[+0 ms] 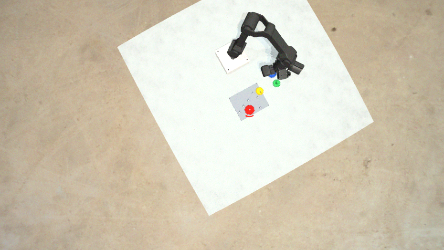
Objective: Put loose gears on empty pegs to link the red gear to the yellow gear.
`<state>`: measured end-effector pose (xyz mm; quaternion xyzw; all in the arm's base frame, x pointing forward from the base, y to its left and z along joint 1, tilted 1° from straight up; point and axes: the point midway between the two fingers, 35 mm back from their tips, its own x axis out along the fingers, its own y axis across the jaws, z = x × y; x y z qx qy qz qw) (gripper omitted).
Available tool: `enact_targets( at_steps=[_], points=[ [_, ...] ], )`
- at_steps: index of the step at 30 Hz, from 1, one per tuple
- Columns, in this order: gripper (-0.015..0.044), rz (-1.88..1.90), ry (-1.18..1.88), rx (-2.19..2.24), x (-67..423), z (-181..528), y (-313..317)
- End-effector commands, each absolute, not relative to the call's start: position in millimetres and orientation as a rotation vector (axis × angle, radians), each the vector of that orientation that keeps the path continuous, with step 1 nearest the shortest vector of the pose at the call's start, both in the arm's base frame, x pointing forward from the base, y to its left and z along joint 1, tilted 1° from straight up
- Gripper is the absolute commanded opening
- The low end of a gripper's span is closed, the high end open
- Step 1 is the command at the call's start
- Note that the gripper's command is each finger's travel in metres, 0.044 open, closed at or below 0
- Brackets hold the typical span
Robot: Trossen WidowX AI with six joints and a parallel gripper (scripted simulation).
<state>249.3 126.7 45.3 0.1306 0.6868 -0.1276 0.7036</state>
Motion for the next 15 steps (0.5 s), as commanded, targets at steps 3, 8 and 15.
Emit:
enact_targets(
  at_steps=[3, 8, 15],
  points=[
    [0.0, -0.274, 1.513, 0.304, 252.5, 64.3, 128.0],
    [0.0, -0.273, 1.509, 0.312, 253.0, 78.3, 128.3],
    [0.0, -0.273, 1.51, 0.311, 252.1, 96.3, 127.2]
  ],
)
